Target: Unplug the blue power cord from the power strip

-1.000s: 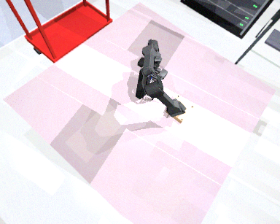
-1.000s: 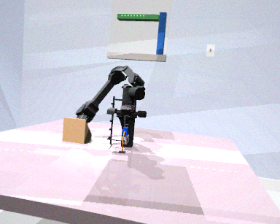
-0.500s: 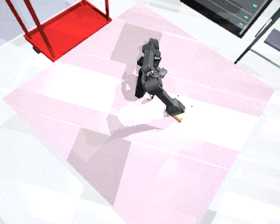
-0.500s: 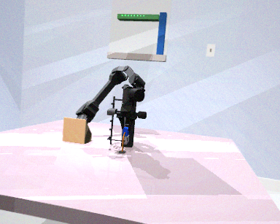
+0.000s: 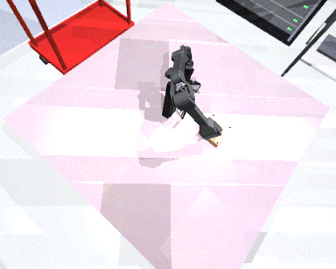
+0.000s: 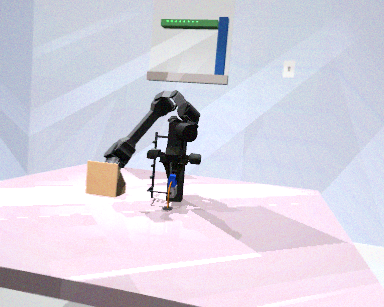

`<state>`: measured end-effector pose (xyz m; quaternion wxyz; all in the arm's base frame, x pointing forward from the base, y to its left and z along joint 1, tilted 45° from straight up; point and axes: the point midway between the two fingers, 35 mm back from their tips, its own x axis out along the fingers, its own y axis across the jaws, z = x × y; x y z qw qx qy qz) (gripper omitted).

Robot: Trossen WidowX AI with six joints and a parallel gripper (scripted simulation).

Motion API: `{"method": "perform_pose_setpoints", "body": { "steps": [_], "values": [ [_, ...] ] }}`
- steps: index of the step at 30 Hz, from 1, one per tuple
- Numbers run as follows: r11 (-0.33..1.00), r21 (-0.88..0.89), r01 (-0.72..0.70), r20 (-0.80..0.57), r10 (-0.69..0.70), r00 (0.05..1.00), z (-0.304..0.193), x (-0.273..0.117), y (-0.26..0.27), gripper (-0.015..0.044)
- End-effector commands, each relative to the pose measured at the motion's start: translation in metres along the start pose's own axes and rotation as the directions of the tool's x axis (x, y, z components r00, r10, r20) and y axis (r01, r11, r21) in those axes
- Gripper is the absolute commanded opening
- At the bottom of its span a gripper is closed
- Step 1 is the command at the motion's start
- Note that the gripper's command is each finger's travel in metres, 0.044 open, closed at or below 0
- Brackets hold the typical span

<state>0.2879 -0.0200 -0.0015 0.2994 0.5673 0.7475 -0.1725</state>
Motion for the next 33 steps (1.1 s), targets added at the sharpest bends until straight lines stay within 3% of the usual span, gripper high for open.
{"method": "perform_pose_setpoints", "body": {
  "steps": [1,8,9,14,33],
  "values": [
    [1.0,-0.014,-0.024,0.109,0.025,0.994,0.044,-0.017,-0.001,0.0],
    [1.0,-0.014,-0.025,0.11,0.026,0.994,0.055,-0.02,-0.003,0.0],
    [1.0,-0.01,-0.007,0.061,0.007,0.998,0.033,-0.008,-0.001,0.0026],
    [1.0,-0.01,-0.007,0.061,0.007,0.998,0.033,-0.008,-0.001,0.0157],
    [1.0,-0.013,-0.025,0.107,0.027,0.994,0.031,-0.02,-0.002,0.016]
  ]
}}
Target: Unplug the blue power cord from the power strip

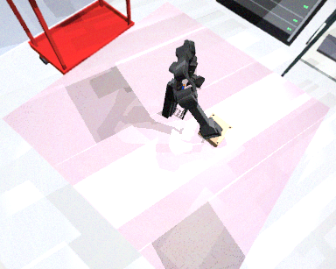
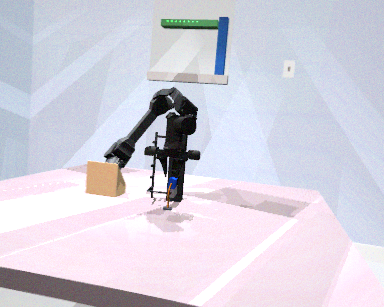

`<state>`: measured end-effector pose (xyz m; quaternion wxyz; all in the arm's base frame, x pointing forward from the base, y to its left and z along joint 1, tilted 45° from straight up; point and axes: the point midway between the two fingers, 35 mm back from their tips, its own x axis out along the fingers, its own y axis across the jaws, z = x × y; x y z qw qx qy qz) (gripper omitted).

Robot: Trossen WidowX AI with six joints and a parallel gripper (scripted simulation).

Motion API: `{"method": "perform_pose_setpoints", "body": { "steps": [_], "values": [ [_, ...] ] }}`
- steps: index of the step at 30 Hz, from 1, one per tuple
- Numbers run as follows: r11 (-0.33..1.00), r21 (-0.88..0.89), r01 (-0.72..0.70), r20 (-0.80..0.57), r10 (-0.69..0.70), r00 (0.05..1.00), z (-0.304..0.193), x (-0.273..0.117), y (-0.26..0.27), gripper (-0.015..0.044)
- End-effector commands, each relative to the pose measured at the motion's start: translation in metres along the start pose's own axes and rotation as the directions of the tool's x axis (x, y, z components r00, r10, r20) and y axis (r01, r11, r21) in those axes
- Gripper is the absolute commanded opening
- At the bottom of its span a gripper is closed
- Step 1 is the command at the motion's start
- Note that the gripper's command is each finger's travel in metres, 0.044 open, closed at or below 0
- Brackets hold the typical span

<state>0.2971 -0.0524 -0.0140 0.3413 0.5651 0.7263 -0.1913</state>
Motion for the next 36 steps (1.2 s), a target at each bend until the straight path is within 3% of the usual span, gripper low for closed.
{"method": "perform_pose_setpoints", "body": {
  "steps": [1,29,36],
  "values": [
    [1.0,0.002,-0.002,0.01,0.002,1.0,-0.001,-0.002,0.0,0.016],
    [1.0,0.002,-0.002,0.008,0.002,1.0,-0.023,0.01,0.0,0.016],
    [1.0,-0.002,0.002,0.009,-0.002,1.0,-0.023,0.008,-0.001,0.0113]
  ]
}}
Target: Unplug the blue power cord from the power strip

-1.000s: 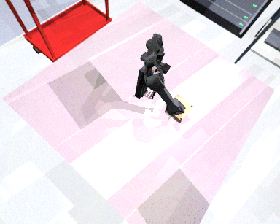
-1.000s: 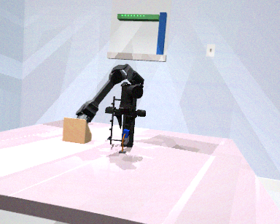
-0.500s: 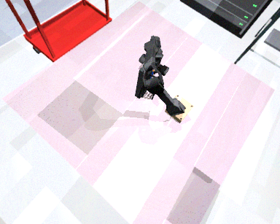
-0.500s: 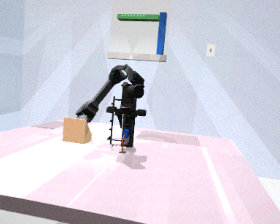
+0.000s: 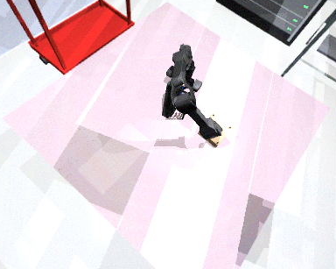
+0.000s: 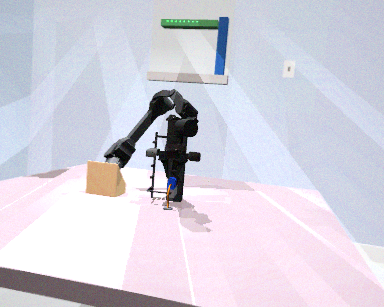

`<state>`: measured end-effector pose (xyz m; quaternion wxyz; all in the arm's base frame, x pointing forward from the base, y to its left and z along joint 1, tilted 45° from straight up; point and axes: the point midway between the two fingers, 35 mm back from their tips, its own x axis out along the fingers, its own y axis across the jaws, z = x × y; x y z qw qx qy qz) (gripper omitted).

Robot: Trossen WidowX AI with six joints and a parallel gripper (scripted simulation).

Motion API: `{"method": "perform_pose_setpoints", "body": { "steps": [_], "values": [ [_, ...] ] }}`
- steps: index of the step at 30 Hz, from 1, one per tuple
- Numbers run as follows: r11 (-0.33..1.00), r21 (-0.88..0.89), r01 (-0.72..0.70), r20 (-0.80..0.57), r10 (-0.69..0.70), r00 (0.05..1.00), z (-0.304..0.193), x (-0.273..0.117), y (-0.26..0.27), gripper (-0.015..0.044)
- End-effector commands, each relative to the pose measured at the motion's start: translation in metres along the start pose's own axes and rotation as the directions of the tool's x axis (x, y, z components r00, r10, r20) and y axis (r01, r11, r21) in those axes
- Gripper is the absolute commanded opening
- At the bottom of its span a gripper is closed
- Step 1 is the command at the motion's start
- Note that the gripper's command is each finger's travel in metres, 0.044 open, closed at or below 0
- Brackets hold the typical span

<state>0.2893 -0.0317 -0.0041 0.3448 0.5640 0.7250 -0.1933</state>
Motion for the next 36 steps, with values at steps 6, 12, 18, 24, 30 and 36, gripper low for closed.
{"method": "perform_pose_setpoints", "body": {
  "steps": [6,12,18,24,30,36],
  "values": [
    [1.0,0.0,0.002,0.0,-0.002,1.0,0.0,0.0,0.0,0.0073],
    [1.0,0.0,0.002,0.0,-0.002,1.0,0.0,0.0,0.0,0.0033],
    [1.0,0.0,0.002,0.0,-0.002,1.0,0.001,0.0,0.0,0.0],
    [1.0,0.0,0.002,0.001,-0.002,1.0,0.008,-0.001,0.001,0.0],
    [1.0,0.0,0.001,0.002,-0.001,1.0,0.018,-0.001,0.001,0.0],
    [1.0,0.001,0.0,0.003,0.0,1.0,0.028,-0.001,0.001,0.0]
  ]
}}
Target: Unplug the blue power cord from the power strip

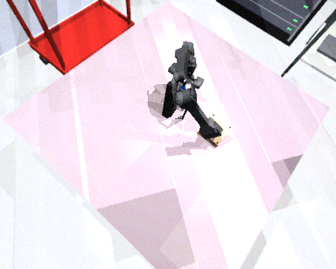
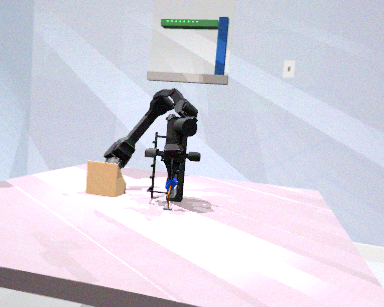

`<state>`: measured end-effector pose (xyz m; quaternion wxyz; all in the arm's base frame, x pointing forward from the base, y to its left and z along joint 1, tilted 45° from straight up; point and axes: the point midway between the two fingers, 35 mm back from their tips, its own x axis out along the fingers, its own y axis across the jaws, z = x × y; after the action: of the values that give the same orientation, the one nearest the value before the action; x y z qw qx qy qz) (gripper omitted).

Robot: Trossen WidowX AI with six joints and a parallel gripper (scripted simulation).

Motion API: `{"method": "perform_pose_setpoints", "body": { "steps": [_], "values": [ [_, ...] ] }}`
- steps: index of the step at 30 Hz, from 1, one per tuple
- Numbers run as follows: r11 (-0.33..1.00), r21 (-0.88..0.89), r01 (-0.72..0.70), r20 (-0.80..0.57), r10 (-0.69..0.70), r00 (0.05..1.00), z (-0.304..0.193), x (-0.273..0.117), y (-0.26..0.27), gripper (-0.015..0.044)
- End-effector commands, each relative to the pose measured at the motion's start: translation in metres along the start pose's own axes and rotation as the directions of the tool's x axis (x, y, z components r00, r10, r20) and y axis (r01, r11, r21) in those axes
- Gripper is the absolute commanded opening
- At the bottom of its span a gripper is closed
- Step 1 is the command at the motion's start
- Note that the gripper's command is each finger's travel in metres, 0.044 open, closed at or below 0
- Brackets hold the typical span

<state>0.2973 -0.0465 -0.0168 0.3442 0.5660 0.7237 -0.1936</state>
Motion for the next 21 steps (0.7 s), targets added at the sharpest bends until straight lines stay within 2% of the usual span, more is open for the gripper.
{"method": "perform_pose_setpoints", "body": {
  "steps": [1,11,16,17,21],
  "values": [
    [1.0,-0.002,0.004,0.003,-0.004,1.0,0.005,0.001,-0.001,0.0026],
    [1.0,0.0,0.002,0.002,-0.002,1.0,0.002,0.0,0.0,0.0289],
    [1.0,0.0,0.001,0.005,-0.001,1.0,0.036,-0.009,0.002,0.042],
    [1.0,-0.001,0.001,0.005,-0.001,1.0,0.046,-0.01,0.001,0.044],
    [1.0,-0.001,0.001,0.006,-0.001,1.0,0.06,-0.013,0.0,0.044]
  ]
}}
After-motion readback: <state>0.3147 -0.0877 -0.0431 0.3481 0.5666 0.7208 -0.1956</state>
